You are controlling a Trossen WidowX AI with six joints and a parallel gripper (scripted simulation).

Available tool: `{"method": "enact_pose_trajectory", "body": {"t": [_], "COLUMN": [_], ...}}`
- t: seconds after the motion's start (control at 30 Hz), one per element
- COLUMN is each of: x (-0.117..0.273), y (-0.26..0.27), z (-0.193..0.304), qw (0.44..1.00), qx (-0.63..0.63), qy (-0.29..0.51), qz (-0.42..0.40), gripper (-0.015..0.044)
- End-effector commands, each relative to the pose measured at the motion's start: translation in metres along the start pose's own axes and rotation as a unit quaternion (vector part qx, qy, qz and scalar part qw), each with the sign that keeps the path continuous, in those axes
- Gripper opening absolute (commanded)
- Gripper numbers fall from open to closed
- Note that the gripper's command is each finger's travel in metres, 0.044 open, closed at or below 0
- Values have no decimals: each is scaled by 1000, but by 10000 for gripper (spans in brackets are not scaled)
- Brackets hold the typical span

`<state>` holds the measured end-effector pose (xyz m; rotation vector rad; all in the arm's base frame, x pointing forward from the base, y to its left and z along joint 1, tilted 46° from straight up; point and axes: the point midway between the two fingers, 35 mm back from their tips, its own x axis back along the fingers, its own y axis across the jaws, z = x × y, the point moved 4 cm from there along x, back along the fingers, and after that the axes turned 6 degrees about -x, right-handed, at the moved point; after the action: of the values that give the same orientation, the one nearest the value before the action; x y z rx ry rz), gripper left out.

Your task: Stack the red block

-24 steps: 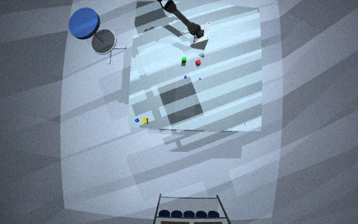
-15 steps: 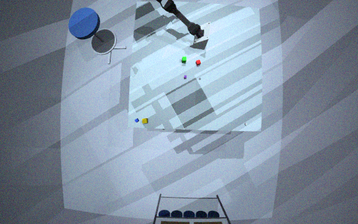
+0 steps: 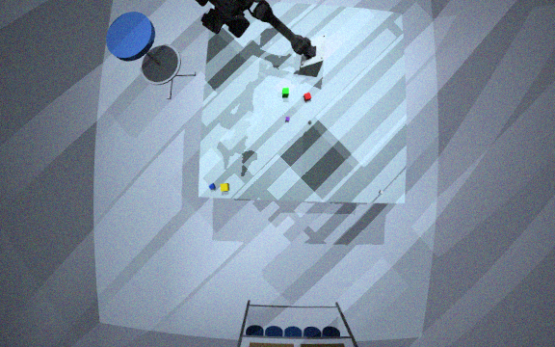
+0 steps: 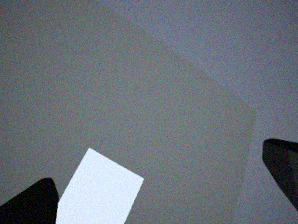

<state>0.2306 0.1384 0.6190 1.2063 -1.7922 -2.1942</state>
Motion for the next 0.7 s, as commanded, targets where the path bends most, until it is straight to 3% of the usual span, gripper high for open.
{"method": "enact_pose_trajectory", "body": {"t": [0.0, 0.33, 0.5, 0.67], "x": [-13, 2, 39, 96], "y": [-65, -237, -319, -390], "z": [-18, -58, -75, -89], "qw": [994, 912, 827, 707], "qx": [61, 197, 268, 334], "qy": [-34, -76, -60, -12], "qz": [88, 351, 490, 623], "gripper": [440, 440, 440, 440]}}
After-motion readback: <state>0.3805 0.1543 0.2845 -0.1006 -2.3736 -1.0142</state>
